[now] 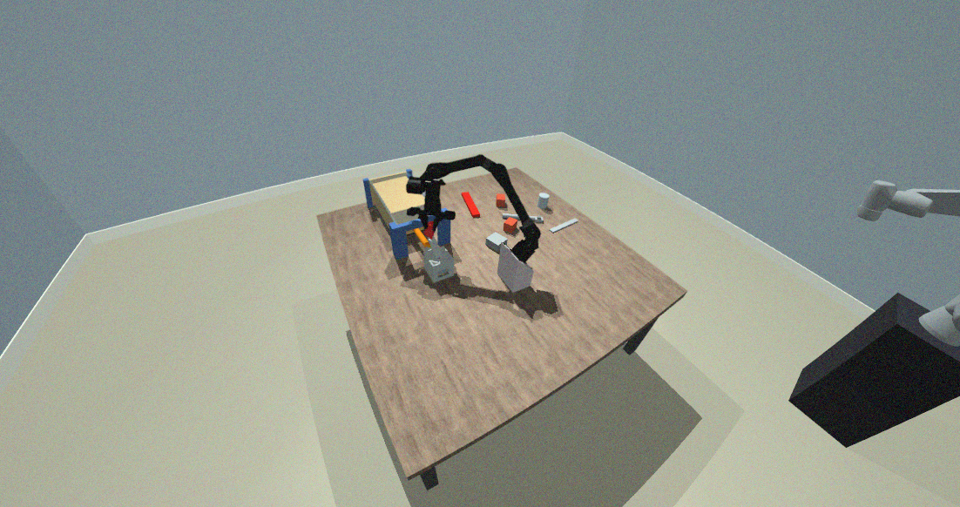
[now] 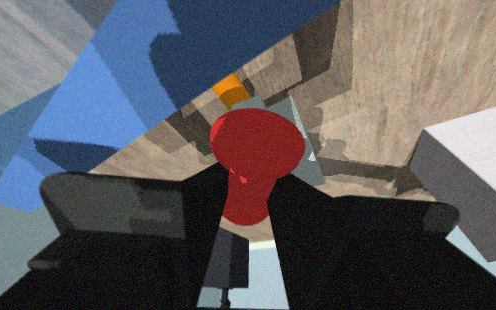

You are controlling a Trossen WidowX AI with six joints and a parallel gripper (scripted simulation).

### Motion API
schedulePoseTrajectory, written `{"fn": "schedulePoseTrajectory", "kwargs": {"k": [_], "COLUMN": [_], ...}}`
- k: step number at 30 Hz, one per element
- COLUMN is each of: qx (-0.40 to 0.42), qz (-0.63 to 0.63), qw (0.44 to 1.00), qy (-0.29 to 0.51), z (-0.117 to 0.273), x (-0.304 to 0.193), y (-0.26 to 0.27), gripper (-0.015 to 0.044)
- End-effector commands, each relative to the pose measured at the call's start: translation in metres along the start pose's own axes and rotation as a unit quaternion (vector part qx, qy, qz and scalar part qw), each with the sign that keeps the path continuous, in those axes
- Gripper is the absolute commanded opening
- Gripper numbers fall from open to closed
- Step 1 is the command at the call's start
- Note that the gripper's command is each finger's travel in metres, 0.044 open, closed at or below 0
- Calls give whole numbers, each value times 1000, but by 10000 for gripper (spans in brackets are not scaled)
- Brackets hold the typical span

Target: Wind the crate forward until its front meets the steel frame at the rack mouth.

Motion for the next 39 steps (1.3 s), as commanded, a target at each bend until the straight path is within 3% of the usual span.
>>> {"fn": "schedulePoseTrajectory", "kwargs": {"k": [1, 39], "qx": [6, 8], "qz": [0, 0], "qw": [1000, 1000], "qy": [5, 6], "z": [-5, -24], "x": [-8, -58], "y": [10, 36], "gripper": [0, 0]}}
Point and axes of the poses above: the point midway between the two fingers, 35 mm back from their tips, its own z axis back along the fingers, its own y axis across the jaws, x = y × z, the point moved 5 cm from there along z, back along the fingers, and after that the axes turned 9 degrees about -z, right-handed, at the moved point
